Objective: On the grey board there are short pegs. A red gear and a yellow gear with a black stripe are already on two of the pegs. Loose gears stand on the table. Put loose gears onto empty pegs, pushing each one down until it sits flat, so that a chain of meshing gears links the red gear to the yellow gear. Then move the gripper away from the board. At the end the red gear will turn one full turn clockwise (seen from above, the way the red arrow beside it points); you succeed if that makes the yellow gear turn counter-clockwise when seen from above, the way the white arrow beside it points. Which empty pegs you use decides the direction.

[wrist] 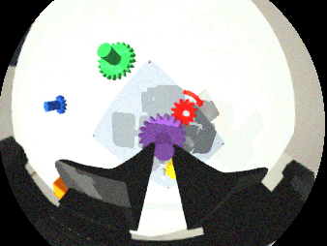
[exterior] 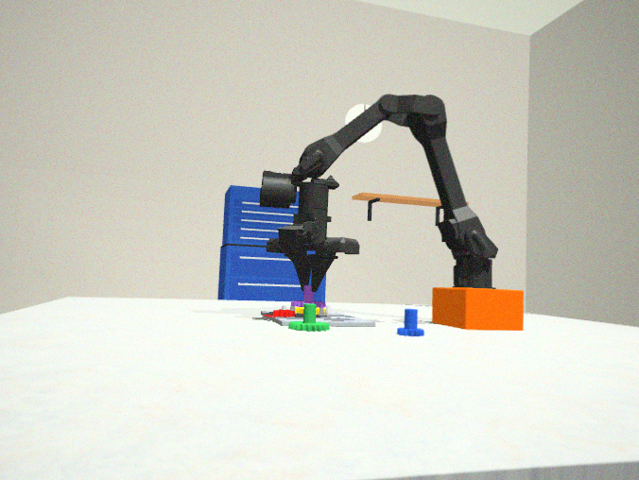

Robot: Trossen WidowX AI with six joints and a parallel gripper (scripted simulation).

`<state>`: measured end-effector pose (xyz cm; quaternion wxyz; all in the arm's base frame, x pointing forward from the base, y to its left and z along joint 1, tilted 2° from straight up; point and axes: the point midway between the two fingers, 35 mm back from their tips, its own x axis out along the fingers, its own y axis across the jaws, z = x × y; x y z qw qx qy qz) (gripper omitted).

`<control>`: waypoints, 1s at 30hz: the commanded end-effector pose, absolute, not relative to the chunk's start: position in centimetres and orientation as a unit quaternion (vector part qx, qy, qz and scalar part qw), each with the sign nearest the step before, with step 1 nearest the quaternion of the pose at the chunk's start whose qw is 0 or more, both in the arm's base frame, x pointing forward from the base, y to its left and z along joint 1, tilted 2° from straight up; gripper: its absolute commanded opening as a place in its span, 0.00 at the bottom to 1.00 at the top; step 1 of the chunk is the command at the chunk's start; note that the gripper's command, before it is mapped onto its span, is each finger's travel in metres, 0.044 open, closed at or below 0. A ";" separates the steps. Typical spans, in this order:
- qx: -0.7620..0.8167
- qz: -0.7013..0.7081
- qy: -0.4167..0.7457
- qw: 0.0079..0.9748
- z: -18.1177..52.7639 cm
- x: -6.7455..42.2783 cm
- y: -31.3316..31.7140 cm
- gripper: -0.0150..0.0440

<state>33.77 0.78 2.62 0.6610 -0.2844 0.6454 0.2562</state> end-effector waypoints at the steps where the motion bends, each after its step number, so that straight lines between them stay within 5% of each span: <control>1: -0.266 0.238 0.654 0.667 1.9 33.6 0.8 0.25; 30: -0.314 0.285 0.635 0.645 1.1 33.5 0.7 0.25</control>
